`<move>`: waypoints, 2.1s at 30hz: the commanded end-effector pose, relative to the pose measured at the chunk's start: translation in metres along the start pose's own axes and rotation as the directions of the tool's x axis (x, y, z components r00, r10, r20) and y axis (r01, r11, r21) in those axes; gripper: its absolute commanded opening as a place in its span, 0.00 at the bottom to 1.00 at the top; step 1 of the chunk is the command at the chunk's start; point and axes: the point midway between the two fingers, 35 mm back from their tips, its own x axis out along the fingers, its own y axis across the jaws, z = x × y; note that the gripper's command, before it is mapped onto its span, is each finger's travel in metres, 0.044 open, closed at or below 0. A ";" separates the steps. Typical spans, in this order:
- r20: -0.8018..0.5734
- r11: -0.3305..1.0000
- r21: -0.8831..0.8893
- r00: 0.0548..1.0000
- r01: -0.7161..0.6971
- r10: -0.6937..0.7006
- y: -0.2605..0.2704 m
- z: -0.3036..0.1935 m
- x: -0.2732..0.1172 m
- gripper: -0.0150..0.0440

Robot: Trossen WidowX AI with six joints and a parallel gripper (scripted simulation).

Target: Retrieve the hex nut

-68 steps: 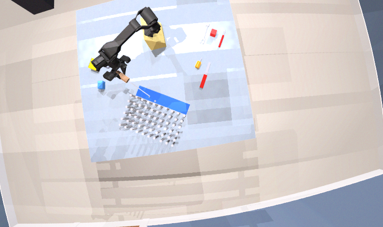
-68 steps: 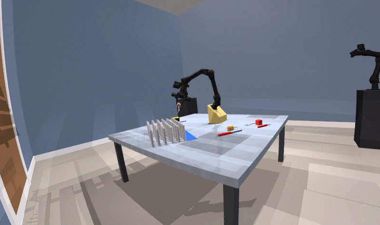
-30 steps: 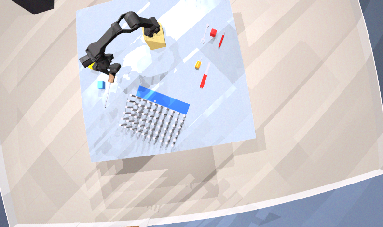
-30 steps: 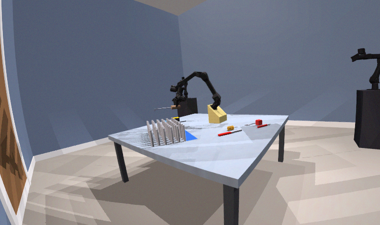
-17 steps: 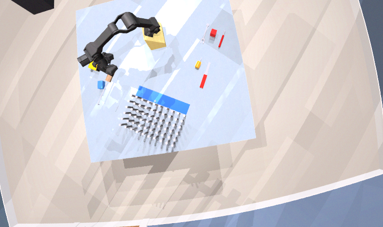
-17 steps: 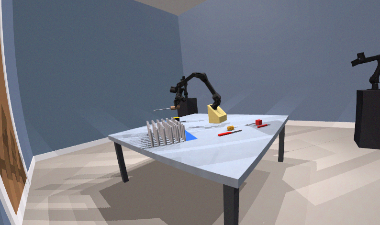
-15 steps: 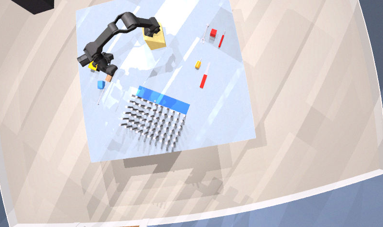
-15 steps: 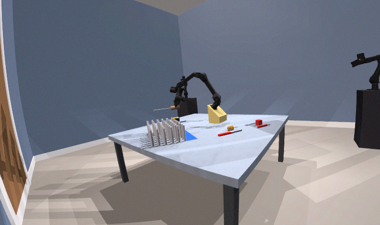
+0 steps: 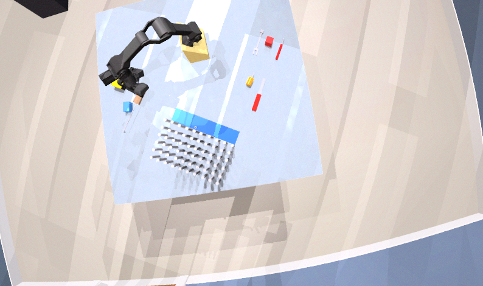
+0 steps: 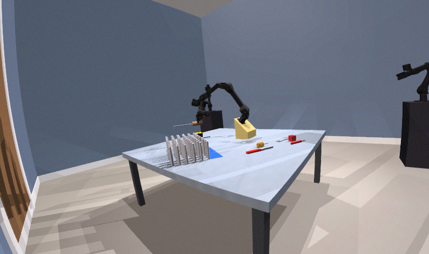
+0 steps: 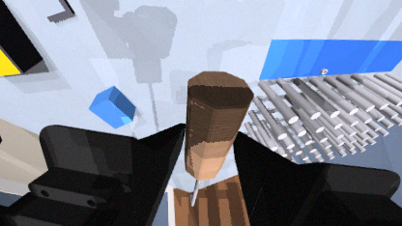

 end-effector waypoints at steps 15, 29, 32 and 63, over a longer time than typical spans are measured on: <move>-0.010 1.000 -0.001 1.000 0.001 -0.001 0.006 0.003 0.020 0.25; -0.010 1.000 -0.001 1.000 0.000 0.000 0.011 0.007 0.036 0.25; -0.010 1.000 -0.001 1.000 0.000 -0.001 0.012 0.008 0.039 0.25; -0.010 1.000 -0.001 1.000 0.002 -0.002 0.021 0.022 0.072 0.25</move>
